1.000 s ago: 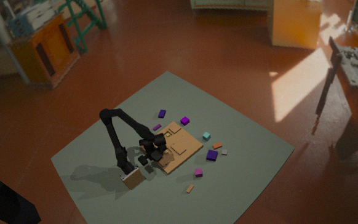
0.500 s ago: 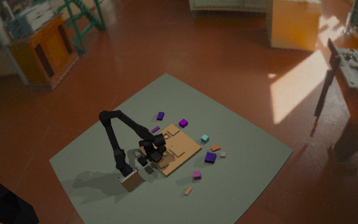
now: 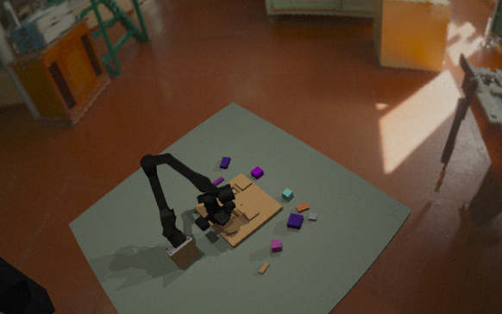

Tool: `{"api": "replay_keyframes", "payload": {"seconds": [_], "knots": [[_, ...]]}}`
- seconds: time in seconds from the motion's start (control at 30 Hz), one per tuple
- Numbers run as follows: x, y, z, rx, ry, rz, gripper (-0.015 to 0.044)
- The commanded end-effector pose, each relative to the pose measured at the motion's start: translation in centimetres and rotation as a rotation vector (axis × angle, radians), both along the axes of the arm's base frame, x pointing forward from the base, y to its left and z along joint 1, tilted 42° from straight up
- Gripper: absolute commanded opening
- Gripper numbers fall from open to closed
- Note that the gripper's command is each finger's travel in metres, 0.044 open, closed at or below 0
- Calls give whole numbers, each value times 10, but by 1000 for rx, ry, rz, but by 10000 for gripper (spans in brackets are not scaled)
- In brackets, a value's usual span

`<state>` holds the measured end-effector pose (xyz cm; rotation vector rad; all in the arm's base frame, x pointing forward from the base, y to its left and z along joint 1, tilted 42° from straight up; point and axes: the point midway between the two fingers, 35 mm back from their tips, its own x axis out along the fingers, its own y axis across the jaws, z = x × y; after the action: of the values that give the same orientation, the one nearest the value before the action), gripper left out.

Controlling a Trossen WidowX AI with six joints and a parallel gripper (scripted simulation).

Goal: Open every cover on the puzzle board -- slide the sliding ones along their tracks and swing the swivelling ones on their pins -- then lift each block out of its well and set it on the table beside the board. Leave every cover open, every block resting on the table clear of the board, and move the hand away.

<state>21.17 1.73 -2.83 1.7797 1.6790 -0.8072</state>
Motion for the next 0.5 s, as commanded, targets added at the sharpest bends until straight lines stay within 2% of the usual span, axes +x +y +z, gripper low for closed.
{"api": "replay_keyframes", "payload": {"seconds": [0.0, 0.47], "knots": [[7, 0, 1, 4, -2, -4, 0], [21, -2, 0, 4, -3, -4, 0]]}}
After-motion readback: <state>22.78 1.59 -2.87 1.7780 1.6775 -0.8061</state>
